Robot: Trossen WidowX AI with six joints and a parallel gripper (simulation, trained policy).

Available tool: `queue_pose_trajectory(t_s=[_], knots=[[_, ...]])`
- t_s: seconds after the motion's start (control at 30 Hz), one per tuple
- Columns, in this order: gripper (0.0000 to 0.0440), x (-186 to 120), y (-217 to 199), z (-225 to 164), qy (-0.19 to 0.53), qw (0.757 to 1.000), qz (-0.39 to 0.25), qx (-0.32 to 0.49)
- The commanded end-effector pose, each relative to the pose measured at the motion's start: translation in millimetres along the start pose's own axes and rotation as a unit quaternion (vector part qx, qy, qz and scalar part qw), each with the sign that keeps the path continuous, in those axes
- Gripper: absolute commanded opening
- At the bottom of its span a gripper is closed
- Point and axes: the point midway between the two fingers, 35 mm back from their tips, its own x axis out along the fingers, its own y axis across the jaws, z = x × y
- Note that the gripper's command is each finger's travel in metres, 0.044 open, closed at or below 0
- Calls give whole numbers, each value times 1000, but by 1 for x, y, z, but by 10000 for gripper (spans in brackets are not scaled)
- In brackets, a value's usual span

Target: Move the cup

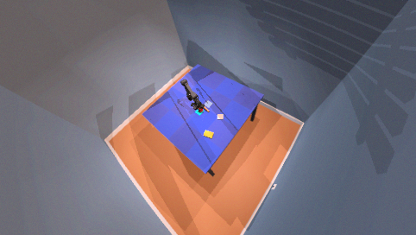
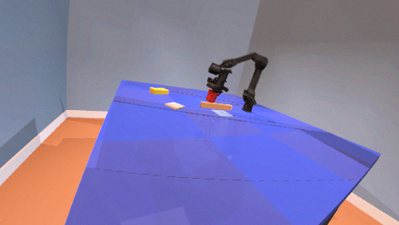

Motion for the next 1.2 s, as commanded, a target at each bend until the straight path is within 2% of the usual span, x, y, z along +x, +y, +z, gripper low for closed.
queue_pose_trajectory(t_s=[0.0,0.07,0.23,0.37,0.8,1.17], knots=[[3,6,-6,-1,-1,1000,-4,1],[7,10,-10,-2,0,1000,-8,4],[56,17,-15,0,-5,1000,-4,12],[139,14,-12,6,-16,1000,16,21],[178,-3,-16,8,-31,997,60,27],[249,-23,-21,11,-48,994,92,34]])
